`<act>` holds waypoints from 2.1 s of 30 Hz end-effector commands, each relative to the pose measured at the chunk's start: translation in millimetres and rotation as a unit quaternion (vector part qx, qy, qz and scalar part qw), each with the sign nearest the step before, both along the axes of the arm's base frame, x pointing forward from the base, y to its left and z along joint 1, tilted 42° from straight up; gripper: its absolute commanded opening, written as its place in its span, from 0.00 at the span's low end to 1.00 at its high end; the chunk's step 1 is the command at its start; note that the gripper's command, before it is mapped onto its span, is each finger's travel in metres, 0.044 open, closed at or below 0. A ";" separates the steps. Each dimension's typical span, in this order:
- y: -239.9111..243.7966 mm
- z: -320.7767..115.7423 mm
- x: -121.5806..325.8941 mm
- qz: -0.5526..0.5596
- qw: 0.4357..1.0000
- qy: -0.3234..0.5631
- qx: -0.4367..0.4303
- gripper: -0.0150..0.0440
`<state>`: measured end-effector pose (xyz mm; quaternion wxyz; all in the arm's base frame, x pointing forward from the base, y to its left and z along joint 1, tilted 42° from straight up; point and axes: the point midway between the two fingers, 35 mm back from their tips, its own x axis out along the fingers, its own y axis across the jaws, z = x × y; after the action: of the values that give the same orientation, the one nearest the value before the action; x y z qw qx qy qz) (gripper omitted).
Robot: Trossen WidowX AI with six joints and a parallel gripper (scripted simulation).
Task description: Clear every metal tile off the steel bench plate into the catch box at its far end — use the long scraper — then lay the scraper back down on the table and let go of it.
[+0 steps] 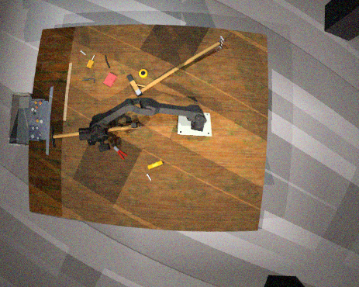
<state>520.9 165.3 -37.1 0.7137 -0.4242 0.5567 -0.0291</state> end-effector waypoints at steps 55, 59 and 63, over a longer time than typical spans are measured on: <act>121.7 135.8 -73.4 0.140 0.972 -0.190 0.007 1.00; 129.5 147.7 -84.7 0.151 0.966 -0.207 0.011 1.00; 136.4 159.2 -96.5 0.161 0.961 -0.224 0.015 1.00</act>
<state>432.3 299.3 113.2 0.8183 -0.4773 0.3204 0.0006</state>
